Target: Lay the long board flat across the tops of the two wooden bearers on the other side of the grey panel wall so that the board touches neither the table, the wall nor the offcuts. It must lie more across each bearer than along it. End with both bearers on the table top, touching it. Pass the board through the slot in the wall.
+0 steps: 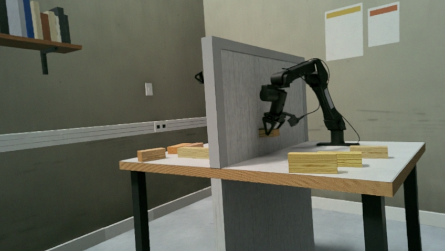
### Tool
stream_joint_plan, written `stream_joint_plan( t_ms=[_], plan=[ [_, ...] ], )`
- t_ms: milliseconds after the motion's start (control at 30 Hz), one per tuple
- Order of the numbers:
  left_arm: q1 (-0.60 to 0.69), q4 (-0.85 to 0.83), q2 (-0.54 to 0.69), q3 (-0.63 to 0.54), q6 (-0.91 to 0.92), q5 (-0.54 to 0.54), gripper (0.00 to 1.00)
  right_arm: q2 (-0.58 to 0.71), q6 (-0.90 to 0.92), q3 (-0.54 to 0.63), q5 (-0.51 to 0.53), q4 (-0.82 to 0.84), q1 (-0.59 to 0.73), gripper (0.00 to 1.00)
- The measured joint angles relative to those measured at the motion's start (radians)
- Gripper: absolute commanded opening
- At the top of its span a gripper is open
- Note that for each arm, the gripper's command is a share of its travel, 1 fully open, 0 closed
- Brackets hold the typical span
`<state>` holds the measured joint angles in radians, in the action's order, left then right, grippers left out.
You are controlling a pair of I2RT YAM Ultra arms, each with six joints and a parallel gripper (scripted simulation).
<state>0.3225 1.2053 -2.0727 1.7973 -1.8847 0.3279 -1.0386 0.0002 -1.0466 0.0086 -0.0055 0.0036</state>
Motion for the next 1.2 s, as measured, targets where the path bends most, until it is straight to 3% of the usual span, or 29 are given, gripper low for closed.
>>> stream_joint_plan(
  t_ms=[1200],
  plan=[
    [-0.004,0.001,0.003,0.006,-0.001,0.001,0.00,0.000,0.000,0.000,0.000,0.000,0.000,1.00]
  ],
)
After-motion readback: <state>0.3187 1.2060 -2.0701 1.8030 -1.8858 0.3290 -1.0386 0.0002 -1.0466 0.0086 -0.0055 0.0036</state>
